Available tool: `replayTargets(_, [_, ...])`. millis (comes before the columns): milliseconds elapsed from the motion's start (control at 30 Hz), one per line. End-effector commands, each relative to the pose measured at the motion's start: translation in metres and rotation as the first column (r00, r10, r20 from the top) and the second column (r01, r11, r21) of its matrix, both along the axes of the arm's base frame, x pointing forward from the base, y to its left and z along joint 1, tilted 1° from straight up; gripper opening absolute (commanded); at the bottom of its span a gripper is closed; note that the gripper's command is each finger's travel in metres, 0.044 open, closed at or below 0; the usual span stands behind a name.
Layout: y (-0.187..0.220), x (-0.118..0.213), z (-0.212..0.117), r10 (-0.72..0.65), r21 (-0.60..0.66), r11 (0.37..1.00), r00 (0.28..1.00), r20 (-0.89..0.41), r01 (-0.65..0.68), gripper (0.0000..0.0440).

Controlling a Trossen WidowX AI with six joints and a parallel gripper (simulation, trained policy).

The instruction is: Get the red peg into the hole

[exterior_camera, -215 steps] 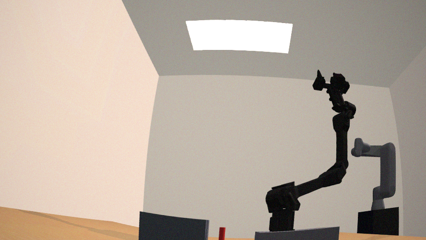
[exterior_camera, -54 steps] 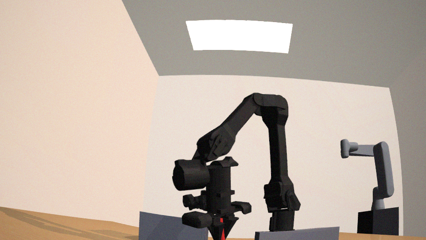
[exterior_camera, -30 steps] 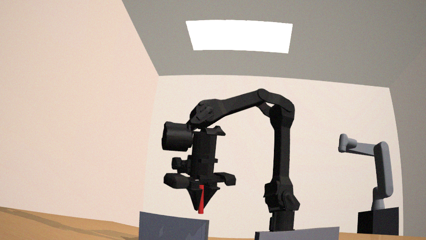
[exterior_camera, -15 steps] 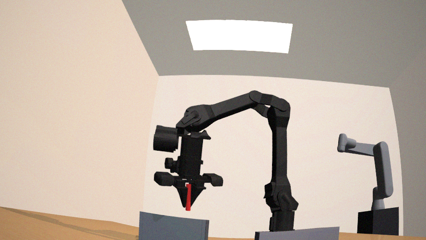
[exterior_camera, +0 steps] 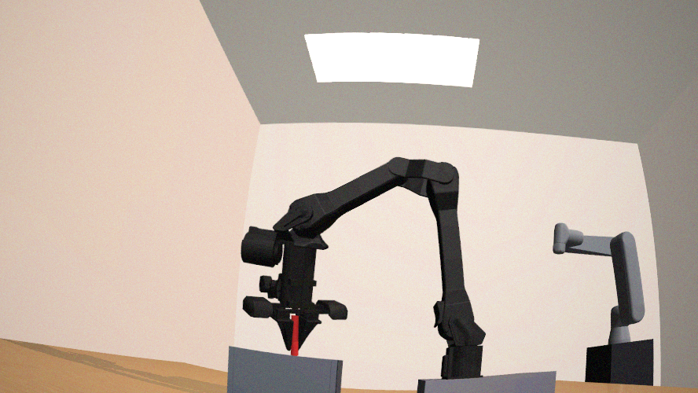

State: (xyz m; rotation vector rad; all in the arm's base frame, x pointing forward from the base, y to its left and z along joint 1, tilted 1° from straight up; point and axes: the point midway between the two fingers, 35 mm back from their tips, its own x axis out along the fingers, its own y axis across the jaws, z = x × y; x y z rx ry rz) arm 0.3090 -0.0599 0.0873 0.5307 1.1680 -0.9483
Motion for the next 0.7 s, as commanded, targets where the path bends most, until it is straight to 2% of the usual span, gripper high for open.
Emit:
replayTargets(0, [-0.008, 0.008, -0.005, 0.023, 0.02, 1.0, 1.0, 0.004, -0.023, 0.0])
replayTargets(233, [-0.017, 0.013, -0.026, 0.081, 0.064, 0.995, 0.996, -0.02, -0.08, 0.0006])
replayTargets(300, [-0.017, 0.012, -0.033, 0.099, 0.079, 0.992, 0.995, -0.033, -0.096, 0.0034])
replayTargets(467, [-0.02, 0.014, -0.046, 0.122, 0.115, 0.987, 0.991, -0.055, -0.115, 0.015])
replayTargets(633, [-0.026, 0.024, -0.042, 0.17, 0.121, 0.979, 0.984, -0.052, -0.163, 0.0158])
replayTargets(667, [-0.027, 0.026, -0.041, 0.17, 0.127, 0.978, 0.984, -0.052, -0.163, 0.0181])
